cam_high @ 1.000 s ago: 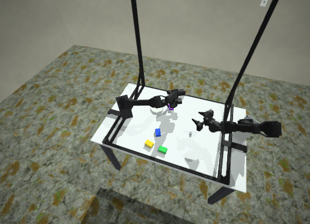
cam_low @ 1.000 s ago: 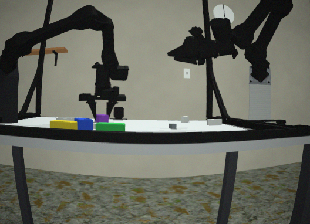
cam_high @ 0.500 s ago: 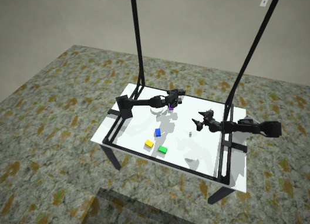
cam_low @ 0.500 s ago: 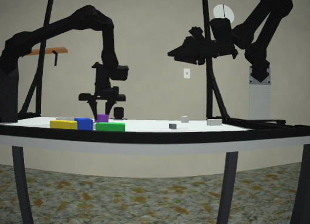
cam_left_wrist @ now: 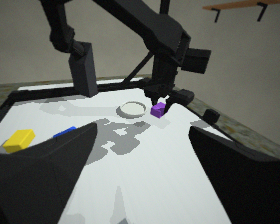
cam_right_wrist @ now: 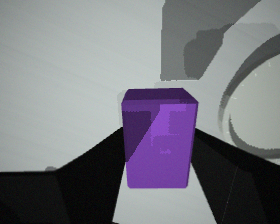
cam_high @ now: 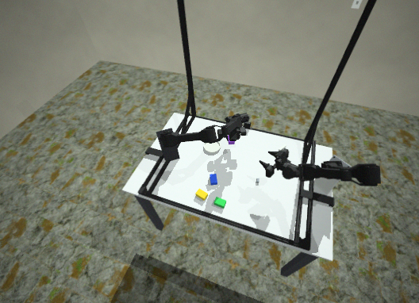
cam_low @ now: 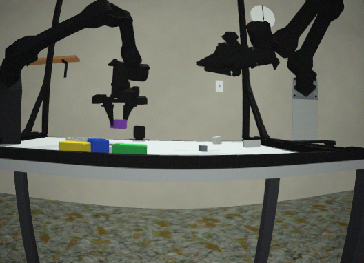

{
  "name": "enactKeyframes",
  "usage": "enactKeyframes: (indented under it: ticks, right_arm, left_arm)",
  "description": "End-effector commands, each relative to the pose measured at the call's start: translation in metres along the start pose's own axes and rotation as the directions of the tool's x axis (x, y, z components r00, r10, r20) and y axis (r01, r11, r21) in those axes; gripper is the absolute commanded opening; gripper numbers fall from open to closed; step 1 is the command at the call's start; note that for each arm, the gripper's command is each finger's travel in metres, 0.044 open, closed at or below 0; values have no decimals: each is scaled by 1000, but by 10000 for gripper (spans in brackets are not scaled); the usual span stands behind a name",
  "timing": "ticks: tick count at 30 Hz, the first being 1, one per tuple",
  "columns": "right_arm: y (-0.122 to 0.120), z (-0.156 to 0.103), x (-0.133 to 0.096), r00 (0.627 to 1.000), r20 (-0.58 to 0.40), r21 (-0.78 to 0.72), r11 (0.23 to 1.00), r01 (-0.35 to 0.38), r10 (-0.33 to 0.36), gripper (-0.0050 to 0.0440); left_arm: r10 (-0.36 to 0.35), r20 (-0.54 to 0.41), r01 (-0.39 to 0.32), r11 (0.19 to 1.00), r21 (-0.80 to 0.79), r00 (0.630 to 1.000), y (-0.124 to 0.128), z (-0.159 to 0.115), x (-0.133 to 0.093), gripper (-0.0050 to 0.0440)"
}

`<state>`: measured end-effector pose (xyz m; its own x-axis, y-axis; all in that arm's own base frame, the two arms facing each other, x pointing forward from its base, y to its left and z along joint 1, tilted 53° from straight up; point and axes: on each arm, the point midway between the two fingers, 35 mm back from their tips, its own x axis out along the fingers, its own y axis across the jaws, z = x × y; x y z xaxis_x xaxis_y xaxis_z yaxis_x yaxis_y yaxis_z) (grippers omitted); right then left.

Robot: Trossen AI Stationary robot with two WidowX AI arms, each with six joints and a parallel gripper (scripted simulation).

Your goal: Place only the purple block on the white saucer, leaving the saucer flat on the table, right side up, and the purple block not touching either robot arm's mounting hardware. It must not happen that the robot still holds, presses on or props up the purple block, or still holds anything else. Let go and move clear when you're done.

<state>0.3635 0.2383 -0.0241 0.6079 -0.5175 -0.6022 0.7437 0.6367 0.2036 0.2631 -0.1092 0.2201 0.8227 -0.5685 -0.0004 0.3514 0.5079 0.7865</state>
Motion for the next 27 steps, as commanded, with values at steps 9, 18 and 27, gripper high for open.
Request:
enactKeyframes:
  ticks: [9,18,27]
  right_arm:
    - [-37,-5,-4,1000,1,5,1000,0,0,0]
    - [-62,-8,-4,1000,1,5,1000,0,0,0]
    - [-93,-8,-4,1000,1,5,1000,0,0,0]
  left_arm:
    - [-1,4,1,1000,5,1000,0,1,0,400]
    - [-1,4,1,1000,5,1000,0,1,0,400]
    - [-1,4,1,1000,5,1000,0,1,0,400]
